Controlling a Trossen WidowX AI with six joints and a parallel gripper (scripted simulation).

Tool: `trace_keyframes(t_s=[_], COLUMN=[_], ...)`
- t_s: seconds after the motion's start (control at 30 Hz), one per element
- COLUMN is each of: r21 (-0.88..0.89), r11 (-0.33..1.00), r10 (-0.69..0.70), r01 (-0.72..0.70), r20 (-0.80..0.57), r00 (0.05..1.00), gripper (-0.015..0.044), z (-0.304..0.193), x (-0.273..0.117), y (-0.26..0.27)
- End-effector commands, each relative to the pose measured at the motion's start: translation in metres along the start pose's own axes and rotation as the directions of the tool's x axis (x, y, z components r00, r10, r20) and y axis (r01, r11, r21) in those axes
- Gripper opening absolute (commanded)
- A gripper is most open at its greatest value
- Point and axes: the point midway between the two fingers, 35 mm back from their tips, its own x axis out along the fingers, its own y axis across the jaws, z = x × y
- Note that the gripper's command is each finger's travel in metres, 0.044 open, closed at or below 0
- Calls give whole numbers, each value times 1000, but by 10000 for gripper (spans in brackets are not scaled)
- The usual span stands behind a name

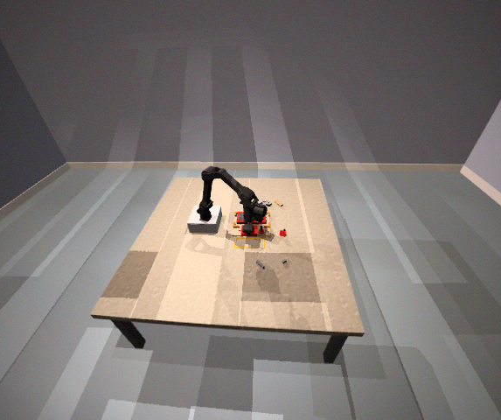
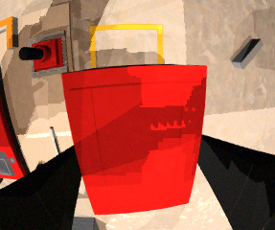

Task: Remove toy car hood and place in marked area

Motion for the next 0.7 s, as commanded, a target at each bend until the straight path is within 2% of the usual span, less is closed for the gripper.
trace_keyframes(t_s=[0.0,0.67], r21=[-5,-5], r11=[1000,1000], r10=[-4,-4], r01=[4,4], r20=[4,4], r00=[1000,1000], gripper=[0,0], z=[0,1], x=[1,13], y=[-1,-1])
